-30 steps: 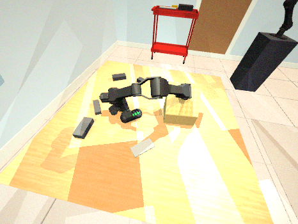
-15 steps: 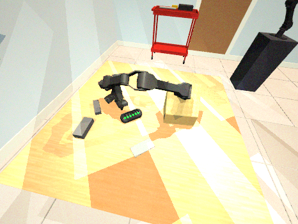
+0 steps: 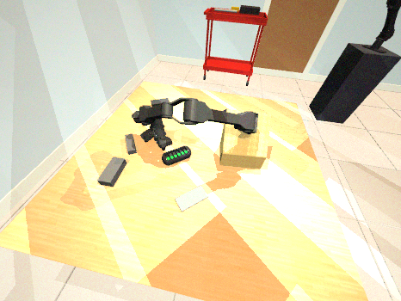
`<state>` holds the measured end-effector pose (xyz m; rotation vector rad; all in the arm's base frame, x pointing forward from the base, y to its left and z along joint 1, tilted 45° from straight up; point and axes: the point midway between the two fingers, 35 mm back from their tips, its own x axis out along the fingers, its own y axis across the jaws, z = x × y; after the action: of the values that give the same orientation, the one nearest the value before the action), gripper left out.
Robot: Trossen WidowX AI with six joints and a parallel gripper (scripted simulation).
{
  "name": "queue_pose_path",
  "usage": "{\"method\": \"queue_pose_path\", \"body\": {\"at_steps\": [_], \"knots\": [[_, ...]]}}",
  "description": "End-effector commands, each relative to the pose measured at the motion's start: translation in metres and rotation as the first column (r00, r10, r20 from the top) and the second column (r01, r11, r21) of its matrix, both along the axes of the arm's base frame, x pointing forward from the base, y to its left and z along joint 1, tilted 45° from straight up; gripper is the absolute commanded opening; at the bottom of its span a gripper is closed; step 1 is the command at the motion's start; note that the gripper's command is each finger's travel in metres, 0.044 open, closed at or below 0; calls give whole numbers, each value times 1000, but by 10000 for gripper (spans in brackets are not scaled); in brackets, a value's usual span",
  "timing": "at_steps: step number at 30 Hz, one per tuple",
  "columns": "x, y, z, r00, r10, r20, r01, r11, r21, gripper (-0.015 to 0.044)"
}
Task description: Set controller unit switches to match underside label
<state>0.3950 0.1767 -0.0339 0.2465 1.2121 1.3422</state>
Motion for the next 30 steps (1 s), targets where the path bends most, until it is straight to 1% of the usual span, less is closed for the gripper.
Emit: {"method": "queue_pose_path", "body": {"at_steps": [1,18,30], "knots": [[-2,6,-5,1000,-2,-11,2,1000,4,0],[-4,25,-24,1000,-1,-12,1,1000,6,0],[-6,27,-23,1000,-1,-13,1,1000,6,0]]}}
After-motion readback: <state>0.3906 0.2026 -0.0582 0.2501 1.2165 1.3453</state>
